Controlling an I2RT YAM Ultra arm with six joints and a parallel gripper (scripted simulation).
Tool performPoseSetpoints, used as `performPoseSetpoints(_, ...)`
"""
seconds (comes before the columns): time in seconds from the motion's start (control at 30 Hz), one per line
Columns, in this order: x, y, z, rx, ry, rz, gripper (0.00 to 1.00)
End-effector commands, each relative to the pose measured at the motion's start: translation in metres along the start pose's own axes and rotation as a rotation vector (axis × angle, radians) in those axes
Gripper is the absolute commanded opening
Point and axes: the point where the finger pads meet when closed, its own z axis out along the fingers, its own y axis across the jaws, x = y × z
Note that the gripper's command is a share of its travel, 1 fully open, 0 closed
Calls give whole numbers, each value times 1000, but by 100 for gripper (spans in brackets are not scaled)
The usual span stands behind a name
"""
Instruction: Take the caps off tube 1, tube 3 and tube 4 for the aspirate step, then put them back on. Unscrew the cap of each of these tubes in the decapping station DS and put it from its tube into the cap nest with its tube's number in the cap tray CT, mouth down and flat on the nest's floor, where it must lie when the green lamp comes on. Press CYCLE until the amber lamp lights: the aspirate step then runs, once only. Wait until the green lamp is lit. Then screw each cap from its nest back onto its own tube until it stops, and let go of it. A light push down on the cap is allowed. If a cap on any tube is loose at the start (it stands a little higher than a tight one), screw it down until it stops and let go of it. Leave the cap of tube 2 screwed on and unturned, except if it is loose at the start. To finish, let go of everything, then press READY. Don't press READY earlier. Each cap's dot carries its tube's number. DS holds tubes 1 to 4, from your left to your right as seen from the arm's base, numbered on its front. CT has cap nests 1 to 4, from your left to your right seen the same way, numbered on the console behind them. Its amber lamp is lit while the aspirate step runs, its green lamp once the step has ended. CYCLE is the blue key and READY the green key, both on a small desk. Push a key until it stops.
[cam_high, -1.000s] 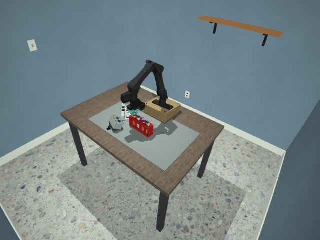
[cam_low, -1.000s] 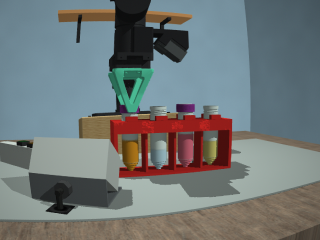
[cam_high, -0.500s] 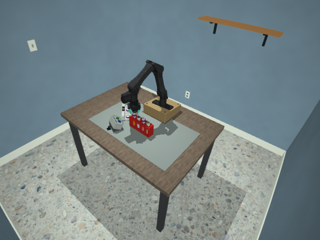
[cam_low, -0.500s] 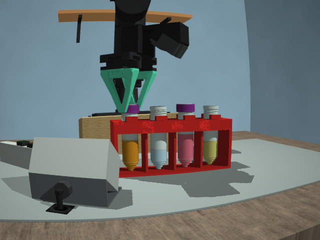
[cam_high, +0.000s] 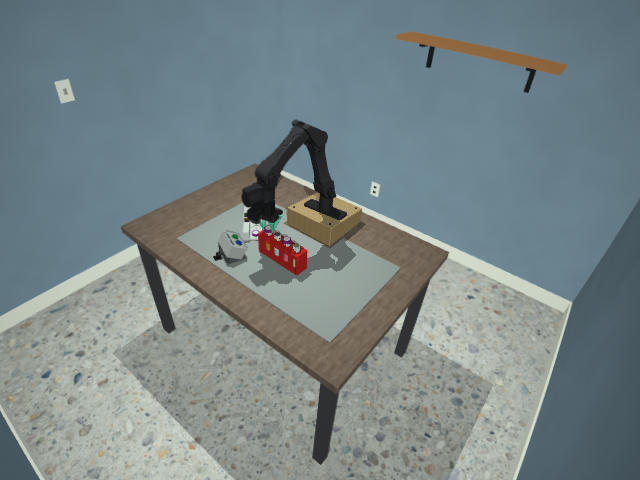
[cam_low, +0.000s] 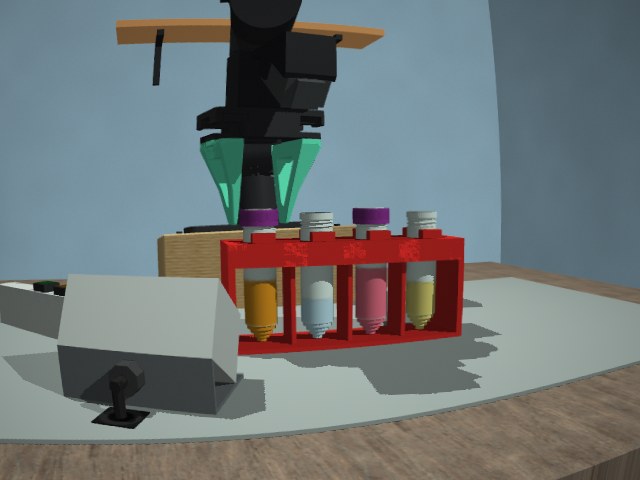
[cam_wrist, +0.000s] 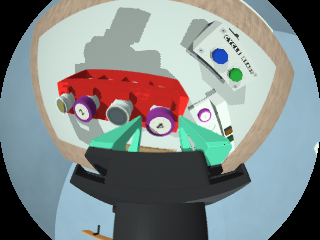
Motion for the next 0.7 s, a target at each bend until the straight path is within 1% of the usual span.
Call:
performPoseSetpoints(0.0, -2, -1, -3, 3, -13, 264, 49)
performPoseSetpoints(0.03, -2, -1, -3, 2, -13, 326, 49)
performPoseSetpoints(0.07, -2, -1, -3, 2, -13, 347, 49)
performPoseSetpoints(0.1, -2, -1, -3, 2, -13, 426, 49)
performPoseSetpoints(0.13, -2, -1, -3, 2, -13, 431, 49)
performPoseSetpoints(0.17, -2, -1, -3, 1, -13, 514, 49)
performPoseSetpoints(0.2, -2, -1, -3, 1, -13, 514, 49)
performPoseSetpoints(0.27, -2, -1, -3, 0, -13, 662, 49)
performPoseSetpoints(0.33, -2, -1, -3, 0, -13, 662, 49)
performPoseSetpoints(0.4, -2, -1, -3, -1, -14, 838, 49)
performPoseSetpoints(0.43, -2, -1, -3, -1, -14, 847, 49)
performPoseSetpoints(0.47, -2, -1, -3, -1, -14, 931, 49)
performPoseSetpoints(0.5, -2, -1, -3, -1, -14, 931, 49)
performPoseSetpoints(0.57, -3, -1, -3, -2, -14, 1077, 49)
performPoseSetpoints(0.6, -3, -1, -3, -3, -14, 1097, 49)
performPoseSetpoints(0.63, -3, -1, -3, -3, -14, 1177, 49)
performPoseSetpoints(0.67, -3, -1, -3, -3, -14, 1181, 49)
